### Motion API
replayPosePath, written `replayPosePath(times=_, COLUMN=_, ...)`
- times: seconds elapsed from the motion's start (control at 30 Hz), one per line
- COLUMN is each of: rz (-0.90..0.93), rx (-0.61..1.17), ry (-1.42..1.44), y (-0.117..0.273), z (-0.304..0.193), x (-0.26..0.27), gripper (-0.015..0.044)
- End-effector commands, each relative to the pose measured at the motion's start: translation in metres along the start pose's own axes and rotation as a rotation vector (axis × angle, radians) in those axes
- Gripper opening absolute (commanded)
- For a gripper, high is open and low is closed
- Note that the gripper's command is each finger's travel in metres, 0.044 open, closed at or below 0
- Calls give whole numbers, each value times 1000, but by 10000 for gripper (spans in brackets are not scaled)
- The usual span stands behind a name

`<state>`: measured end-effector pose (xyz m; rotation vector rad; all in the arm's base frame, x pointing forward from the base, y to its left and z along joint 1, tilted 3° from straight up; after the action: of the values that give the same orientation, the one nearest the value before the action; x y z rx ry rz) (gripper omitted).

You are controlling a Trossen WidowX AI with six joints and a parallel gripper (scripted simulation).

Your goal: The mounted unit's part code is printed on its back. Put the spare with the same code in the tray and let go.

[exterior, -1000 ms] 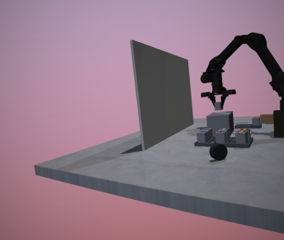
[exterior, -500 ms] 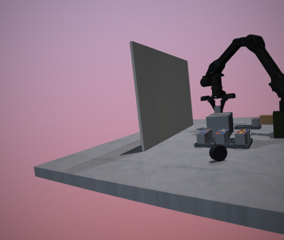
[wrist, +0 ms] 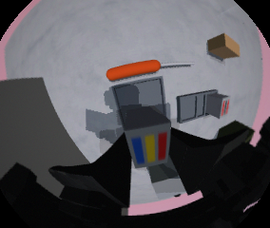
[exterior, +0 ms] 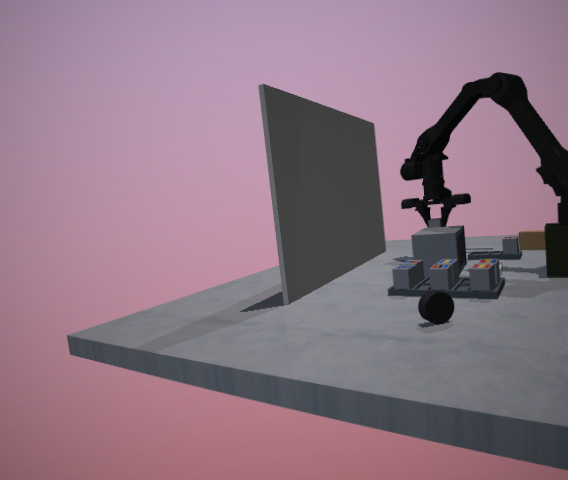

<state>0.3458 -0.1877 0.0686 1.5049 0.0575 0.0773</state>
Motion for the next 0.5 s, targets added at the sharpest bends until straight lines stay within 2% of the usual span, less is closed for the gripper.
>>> replayPosePath(times=0.0, rz=-4, rx=5, ry=5, y=-7, z=-1, x=-2, gripper=0)
replayPosePath(times=0.47, rz=-5, rx=5, ry=5, y=-22, z=-2, x=-3, gripper=0)
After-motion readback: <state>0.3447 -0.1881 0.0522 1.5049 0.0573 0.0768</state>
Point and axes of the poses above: the point midway between the two fingers, 35 mm back from their tips, its own y axis back along the fingers, its own x axis across the jaws, z = x × y, the point moved 4 cm from there along y, back along the fingers, and after that the axes turned 8 degrees about y, right-handed, at the moved point
